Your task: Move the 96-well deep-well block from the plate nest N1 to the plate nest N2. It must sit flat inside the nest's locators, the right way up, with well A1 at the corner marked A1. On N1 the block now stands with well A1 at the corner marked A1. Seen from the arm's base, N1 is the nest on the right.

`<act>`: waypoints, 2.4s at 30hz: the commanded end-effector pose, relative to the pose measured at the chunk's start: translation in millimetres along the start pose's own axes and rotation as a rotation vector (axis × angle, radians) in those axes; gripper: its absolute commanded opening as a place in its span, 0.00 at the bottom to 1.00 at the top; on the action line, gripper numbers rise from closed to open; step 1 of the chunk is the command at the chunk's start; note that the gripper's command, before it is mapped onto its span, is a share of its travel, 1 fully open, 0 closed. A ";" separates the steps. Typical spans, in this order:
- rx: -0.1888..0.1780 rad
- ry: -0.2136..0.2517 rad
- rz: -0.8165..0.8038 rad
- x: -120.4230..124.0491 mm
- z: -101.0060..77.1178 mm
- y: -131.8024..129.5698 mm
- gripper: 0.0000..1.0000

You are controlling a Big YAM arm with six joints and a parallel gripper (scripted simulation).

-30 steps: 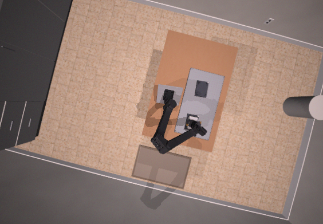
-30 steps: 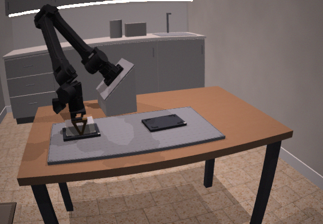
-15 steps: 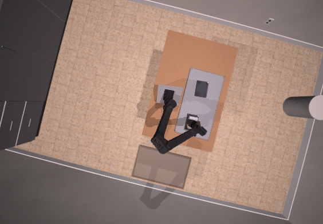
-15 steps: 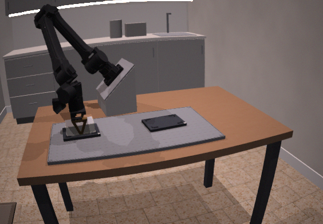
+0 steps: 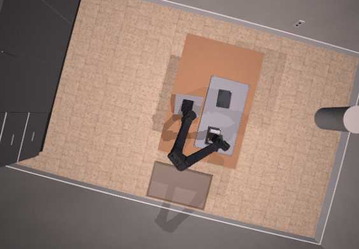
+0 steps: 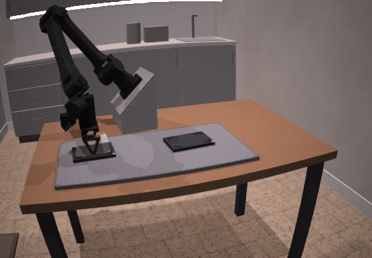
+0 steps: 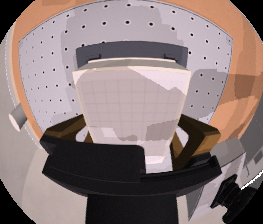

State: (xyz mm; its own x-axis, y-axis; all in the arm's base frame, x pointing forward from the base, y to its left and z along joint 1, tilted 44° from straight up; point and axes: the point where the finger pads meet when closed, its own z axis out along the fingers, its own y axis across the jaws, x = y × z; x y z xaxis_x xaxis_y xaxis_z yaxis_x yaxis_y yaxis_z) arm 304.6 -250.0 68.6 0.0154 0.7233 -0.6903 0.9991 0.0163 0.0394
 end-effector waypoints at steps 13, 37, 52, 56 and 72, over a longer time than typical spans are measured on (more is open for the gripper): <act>-0.017 -0.011 -0.003 -10.6 -8.4 5.8 0.00; -0.032 -0.013 0.009 -8.2 -46.9 10.7 0.00; -0.039 -0.014 0.015 -10.7 -72.2 13.2 0.00; -0.044 -0.016 0.020 -13.5 -79.0 15.9 0.00; -0.042 -0.013 0.018 -11.5 -101.8 13.4 0.00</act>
State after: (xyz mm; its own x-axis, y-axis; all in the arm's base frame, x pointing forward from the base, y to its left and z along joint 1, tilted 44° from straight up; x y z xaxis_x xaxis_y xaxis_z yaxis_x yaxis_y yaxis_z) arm 299.3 -195.8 128.5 0.0017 0.7246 -0.6892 0.9995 0.0202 0.0238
